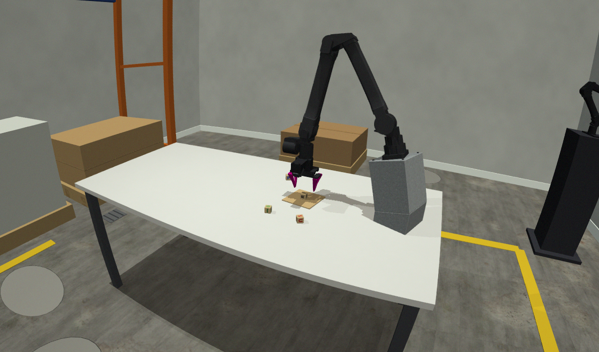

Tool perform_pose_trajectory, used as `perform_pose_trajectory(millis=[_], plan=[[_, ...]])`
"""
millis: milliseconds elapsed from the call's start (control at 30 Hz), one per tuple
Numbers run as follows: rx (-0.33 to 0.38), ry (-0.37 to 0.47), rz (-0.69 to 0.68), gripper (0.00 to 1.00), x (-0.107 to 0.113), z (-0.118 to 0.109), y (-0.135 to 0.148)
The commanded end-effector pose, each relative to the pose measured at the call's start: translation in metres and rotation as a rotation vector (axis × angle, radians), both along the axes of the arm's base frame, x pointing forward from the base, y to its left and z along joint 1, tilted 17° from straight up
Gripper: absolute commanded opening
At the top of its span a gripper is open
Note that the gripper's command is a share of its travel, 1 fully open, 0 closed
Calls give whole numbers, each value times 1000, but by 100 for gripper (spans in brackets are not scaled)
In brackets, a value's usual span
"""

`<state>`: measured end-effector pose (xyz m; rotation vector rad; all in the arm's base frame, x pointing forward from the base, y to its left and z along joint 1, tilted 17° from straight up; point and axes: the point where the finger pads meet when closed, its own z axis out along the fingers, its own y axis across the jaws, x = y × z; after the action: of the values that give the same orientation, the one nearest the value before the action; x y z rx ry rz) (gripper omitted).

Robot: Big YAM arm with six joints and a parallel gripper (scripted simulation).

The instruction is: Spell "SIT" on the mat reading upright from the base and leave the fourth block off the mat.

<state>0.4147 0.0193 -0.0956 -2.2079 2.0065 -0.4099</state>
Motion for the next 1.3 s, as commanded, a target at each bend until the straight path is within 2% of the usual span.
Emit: perform_pose_trajectory(millis=[0, 533, 1000, 1033, 1133, 1267], plan=[[4, -7, 2, 92, -1, 10, 7], [3, -1, 2, 92, -3, 11, 6], [3, -6, 2, 92, -9, 32, 8], [5, -20, 2, 92, -2, 38, 10], [3, -7, 2, 92, -12, 43, 9], [4, -11, 2, 92, -12, 52, 10]])
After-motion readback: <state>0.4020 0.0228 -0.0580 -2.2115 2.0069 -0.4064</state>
